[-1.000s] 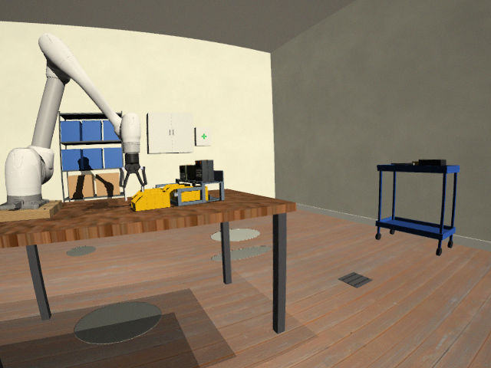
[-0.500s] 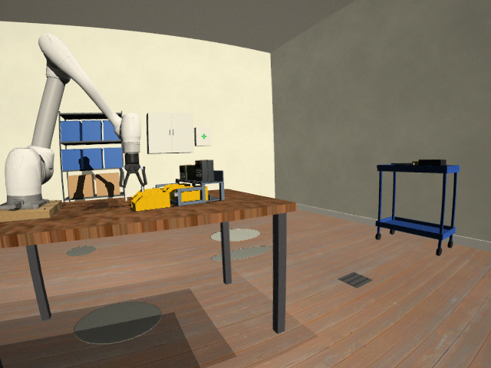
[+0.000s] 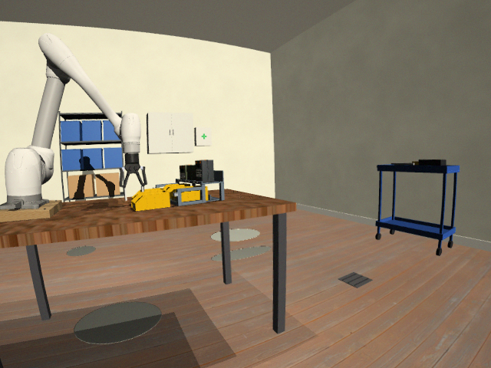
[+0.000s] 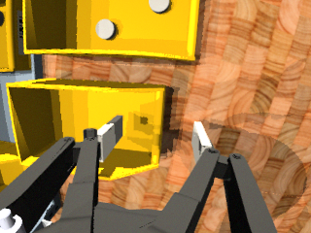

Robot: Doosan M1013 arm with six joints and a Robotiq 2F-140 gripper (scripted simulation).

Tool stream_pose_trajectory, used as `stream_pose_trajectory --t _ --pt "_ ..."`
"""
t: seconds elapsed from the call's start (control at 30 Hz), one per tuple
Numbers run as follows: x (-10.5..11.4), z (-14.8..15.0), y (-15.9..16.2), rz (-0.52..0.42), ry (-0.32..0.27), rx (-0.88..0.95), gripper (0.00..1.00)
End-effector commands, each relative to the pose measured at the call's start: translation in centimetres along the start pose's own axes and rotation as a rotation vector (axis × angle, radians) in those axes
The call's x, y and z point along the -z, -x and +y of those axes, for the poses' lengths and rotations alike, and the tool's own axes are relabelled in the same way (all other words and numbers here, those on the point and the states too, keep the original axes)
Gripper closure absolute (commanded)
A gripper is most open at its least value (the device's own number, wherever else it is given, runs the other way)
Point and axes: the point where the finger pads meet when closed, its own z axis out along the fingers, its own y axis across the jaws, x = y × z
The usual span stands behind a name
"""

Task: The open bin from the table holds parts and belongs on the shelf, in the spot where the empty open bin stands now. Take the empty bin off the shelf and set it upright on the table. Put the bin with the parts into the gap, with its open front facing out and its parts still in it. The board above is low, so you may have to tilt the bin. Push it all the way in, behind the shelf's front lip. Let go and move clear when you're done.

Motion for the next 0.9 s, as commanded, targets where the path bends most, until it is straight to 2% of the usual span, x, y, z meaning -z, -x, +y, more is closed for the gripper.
stream_pose_trajectory --t 0.0,0.33,0.87 --pt "-0.2 0.4 -0.1 0.002 0.005 0.001 0.38" --pt "0.5 0.4 -0.1 0.002 0.005 0.001 0.38" --pt "3.4 0.4 -0.1 0.002 0.005 0.001 0.38"
